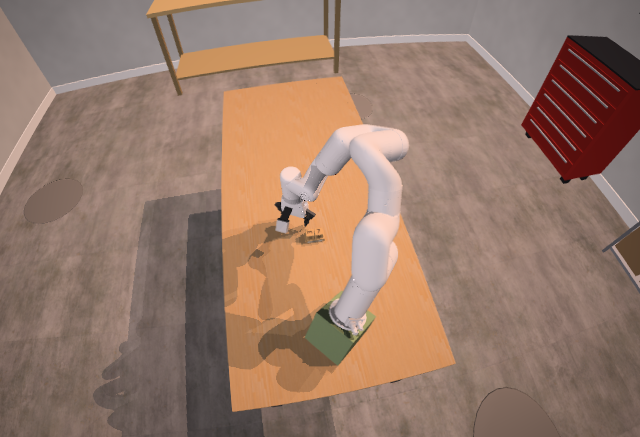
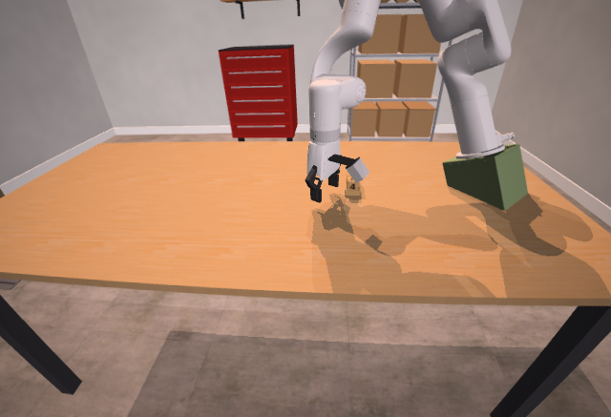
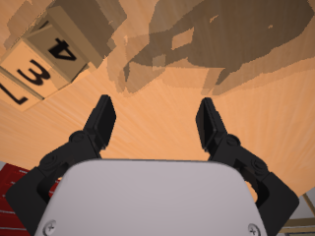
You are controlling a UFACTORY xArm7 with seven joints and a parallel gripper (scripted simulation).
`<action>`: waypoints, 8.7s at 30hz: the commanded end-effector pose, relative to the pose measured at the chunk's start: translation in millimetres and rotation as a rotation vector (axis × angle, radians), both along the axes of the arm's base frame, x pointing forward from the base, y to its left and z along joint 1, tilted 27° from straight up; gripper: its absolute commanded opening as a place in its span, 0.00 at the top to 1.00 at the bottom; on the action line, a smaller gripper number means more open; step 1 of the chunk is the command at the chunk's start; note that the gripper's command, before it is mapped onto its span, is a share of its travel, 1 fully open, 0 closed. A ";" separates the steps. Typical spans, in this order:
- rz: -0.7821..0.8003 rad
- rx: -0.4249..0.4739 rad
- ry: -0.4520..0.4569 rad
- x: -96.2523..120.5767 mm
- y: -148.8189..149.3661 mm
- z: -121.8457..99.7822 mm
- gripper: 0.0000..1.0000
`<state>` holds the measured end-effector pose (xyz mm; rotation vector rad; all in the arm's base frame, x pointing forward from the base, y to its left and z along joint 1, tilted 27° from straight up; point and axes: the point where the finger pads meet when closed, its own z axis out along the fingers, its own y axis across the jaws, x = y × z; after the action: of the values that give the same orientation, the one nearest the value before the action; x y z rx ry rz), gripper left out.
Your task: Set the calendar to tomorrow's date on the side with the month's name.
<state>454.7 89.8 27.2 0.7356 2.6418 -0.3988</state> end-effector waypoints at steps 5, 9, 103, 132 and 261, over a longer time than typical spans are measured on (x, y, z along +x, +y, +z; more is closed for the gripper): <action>0.002 0.002 -0.002 0.9 1.4 1.0 0.00; 0.002 0.002 -0.002 0.9 1.4 1.0 0.00; -1.120 0.345 -0.455 -15.2 -65.6 69.0 0.00; -1.400 0.430 -0.567 -17.8 -101.1 84.3 0.00; -2.102 0.644 -0.850 -94.6 -104.8 59.1 0.00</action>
<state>365.0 -15.5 86.2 2.7010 0.3464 0.3098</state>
